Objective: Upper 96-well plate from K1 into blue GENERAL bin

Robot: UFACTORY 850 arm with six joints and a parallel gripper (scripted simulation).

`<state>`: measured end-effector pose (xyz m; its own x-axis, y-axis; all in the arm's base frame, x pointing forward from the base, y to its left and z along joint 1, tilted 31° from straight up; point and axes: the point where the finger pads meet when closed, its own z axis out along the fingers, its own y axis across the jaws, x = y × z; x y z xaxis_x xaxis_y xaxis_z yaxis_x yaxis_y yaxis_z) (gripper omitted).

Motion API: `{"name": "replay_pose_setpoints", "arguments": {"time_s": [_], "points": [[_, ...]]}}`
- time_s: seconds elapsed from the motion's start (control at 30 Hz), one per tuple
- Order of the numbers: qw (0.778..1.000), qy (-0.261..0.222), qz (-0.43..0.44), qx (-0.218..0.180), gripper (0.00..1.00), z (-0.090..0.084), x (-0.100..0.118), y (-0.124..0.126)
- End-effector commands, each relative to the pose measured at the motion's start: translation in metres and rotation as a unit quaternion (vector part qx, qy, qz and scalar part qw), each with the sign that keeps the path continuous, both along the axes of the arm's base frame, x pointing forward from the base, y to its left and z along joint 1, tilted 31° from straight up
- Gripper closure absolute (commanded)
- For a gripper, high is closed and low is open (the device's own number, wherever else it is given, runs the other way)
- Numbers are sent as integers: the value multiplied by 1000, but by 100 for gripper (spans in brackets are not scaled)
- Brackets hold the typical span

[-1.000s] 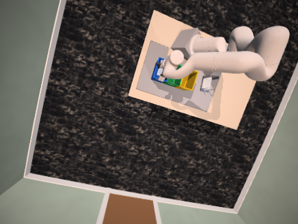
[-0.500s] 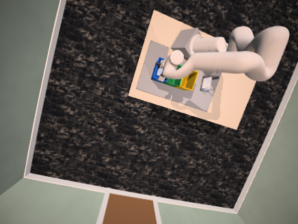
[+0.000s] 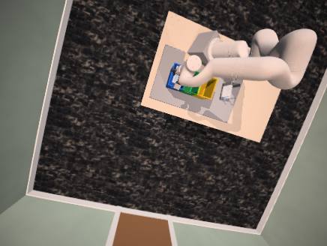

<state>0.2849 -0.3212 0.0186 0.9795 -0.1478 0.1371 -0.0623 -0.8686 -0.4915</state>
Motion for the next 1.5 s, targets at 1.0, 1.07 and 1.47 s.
{"name": "replay_pose_setpoints", "arguments": {"time_s": [1.0, 1.07, 1.47], "points": [[1000, 0, 0, -1, 100, -4, 1, 1], [1000, 0, 0, -1, 100, -4, 1, 2], [1000, 0, 0, -1, 100, -6, 2, 3]]}}
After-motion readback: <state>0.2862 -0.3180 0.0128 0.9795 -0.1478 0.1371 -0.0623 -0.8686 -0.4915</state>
